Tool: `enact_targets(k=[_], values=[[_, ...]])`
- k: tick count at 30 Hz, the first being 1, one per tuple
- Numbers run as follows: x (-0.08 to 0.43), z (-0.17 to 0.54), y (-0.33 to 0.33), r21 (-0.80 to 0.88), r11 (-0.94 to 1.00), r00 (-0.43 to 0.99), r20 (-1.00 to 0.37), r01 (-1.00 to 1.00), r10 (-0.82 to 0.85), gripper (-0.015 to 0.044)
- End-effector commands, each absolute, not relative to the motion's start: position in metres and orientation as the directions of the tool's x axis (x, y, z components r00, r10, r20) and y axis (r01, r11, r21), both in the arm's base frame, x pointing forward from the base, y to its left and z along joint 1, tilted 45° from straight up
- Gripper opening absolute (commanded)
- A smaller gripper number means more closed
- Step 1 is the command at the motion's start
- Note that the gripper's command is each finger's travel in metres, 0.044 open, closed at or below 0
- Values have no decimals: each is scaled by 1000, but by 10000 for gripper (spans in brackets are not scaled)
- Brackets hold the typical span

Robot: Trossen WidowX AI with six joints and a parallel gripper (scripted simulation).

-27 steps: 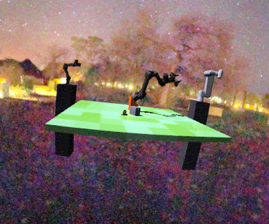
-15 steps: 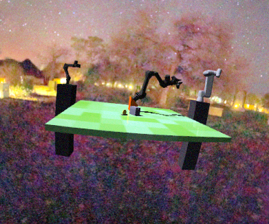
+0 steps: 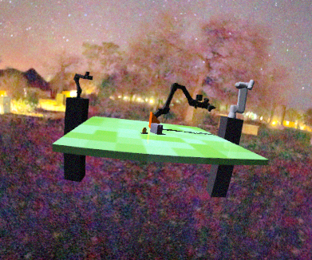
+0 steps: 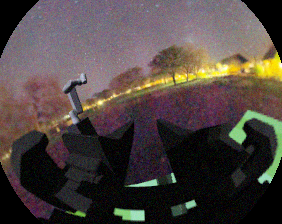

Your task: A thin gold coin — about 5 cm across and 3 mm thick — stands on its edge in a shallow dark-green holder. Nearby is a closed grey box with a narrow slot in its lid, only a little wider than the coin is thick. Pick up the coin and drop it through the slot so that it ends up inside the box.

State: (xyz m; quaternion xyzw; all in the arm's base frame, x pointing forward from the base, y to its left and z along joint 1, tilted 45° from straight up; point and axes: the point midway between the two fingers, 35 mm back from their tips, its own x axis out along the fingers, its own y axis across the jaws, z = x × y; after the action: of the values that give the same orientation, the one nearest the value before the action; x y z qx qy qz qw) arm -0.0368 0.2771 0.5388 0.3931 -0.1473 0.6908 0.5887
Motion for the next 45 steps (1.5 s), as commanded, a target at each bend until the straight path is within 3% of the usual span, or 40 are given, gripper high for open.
enact_targets(k=[1,13,23,33,45], values=[[-14,515,316,228,-137,35,620,-964,784,161],[95,415,403,161,174,212,258,-971,942,161],[214,325,409,179,396,396,-37,-901,918,161],[294,253,374,186,594,537,-281,-783,796,161],[392,127,265,245,803,502,-673,-543,544,161]])
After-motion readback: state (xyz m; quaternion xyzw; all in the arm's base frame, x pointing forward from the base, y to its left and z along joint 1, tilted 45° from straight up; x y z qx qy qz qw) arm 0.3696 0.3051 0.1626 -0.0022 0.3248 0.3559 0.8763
